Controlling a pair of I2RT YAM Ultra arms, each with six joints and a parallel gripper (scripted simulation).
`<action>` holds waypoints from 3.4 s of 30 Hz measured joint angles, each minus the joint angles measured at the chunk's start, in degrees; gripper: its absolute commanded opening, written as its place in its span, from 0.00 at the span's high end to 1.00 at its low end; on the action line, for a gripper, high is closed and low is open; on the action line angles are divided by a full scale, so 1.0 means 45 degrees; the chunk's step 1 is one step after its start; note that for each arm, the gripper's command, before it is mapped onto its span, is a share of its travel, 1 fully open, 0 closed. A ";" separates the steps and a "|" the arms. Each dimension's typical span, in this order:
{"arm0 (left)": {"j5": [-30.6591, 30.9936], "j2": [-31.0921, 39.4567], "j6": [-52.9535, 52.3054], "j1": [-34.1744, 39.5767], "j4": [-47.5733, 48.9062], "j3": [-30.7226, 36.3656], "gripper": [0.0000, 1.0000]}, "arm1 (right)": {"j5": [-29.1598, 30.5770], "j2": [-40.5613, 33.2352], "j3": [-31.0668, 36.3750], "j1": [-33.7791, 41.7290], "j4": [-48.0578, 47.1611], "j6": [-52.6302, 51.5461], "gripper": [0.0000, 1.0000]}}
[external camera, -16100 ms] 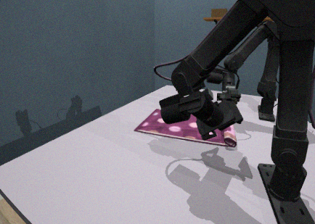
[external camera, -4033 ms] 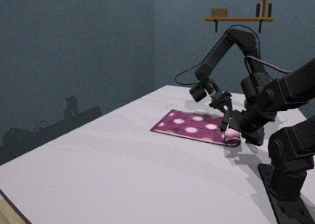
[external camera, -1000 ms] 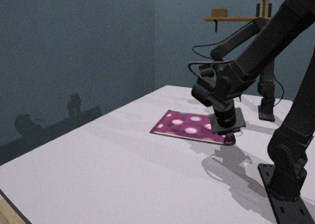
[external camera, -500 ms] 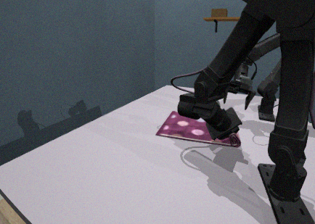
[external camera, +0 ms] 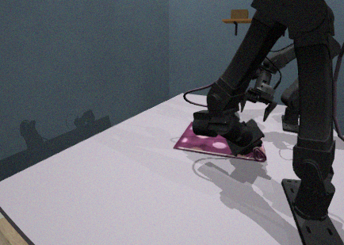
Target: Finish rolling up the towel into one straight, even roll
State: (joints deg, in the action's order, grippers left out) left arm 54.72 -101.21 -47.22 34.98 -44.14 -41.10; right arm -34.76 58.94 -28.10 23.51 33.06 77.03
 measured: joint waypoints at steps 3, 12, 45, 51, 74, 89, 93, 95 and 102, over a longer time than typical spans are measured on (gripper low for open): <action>0.0078 -0.0078 -0.0034 0.0000 0.0000 0.0000 0.79 | -0.0073 0.0282 -0.0175 -0.0097 -0.0039 0.0262 0.02; 0.0102 -0.0087 -0.0063 0.0000 0.0000 0.0000 0.79 | -0.0136 0.0529 0.0724 -0.0102 -0.1350 0.0393 0.02; 0.0102 -0.0092 -0.0068 0.0000 0.0000 0.0000 0.79 | -0.0005 0.2011 0.2064 0.0180 -0.4692 -0.0131 0.68; 0.0102 -0.0092 -0.0068 0.0000 0.0000 0.0000 0.79 | -0.0005 0.2011 0.2064 0.0180 -0.4692 -0.0131 0.72; 0.0291 -0.0083 -0.0073 0.0000 -0.0306 0.0000 0.41 | -0.0034 0.2006 0.2059 0.0180 -0.4775 -0.0131 0.78; 0.0447 0.0185 -0.0491 -0.0325 -0.1457 -0.0296 0.15 | -0.0044 0.2118 0.2059 0.0180 -0.4789 -0.0131 0.78; -0.0136 0.0185 -0.1292 -0.1209 -0.2288 -0.0831 0.15 | -0.0117 0.2516 0.1676 0.0180 -0.4473 -0.0141 0.78; -0.0384 0.0185 -0.1802 -0.1700 -0.2885 -0.1185 0.15 | -0.0141 0.2817 0.1336 0.0180 -0.4129 -0.0155 0.78; -0.0957 0.0141 -0.3415 -0.2773 -0.4828 -0.2254 0.15 | -0.0272 0.3886 0.0126 0.0180 -0.2686 -0.0199 0.78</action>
State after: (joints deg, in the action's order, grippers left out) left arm 50.41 -100.57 -62.59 22.50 -65.87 -51.24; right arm -35.99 76.42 -27.53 24.32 20.97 76.14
